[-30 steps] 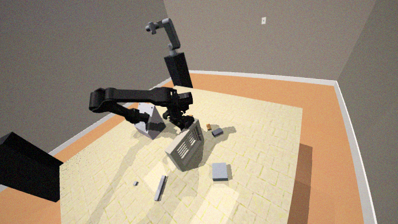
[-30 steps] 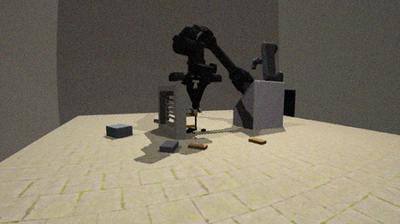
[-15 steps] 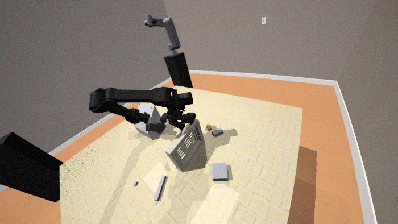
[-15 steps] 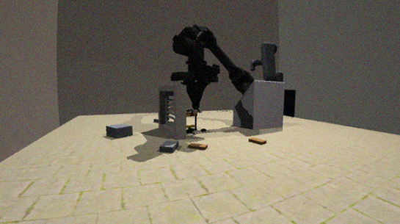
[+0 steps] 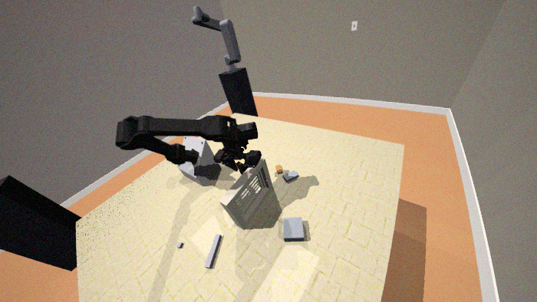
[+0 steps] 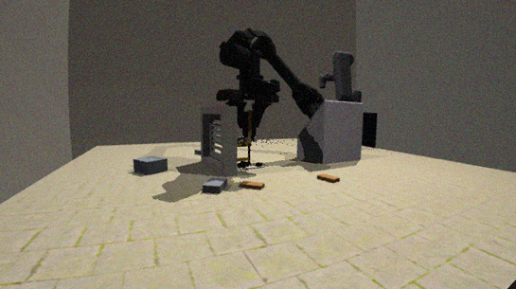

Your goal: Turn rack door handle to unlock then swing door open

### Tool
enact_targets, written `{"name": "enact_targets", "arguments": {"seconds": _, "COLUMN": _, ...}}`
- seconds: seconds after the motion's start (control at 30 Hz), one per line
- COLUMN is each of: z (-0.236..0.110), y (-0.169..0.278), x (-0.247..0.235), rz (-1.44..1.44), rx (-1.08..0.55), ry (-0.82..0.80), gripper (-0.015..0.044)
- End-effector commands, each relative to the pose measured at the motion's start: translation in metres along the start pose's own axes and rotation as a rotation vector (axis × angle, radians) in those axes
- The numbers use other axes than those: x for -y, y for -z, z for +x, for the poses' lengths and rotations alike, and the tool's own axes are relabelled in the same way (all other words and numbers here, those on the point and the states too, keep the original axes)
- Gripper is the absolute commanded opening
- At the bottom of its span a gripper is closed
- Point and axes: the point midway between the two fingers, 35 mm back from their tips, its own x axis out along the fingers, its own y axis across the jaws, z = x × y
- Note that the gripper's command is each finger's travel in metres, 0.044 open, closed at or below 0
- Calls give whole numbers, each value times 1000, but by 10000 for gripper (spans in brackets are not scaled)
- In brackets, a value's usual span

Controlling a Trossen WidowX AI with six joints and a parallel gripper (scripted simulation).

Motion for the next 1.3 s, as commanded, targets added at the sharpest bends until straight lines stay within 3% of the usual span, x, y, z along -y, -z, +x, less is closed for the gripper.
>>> {"name": "enact_targets", "arguments": {"seconds": 0.0, "z": 0, "y": 0, "x": 0, "rz": 151, "rx": -2, "ry": -1, "gripper": 284}}
{"name": "enact_targets", "arguments": {"seconds": 1.27, "z": 0, "y": 0, "x": 0, "rz": 2034, "rx": -2, "ry": 2, "gripper": 284}}
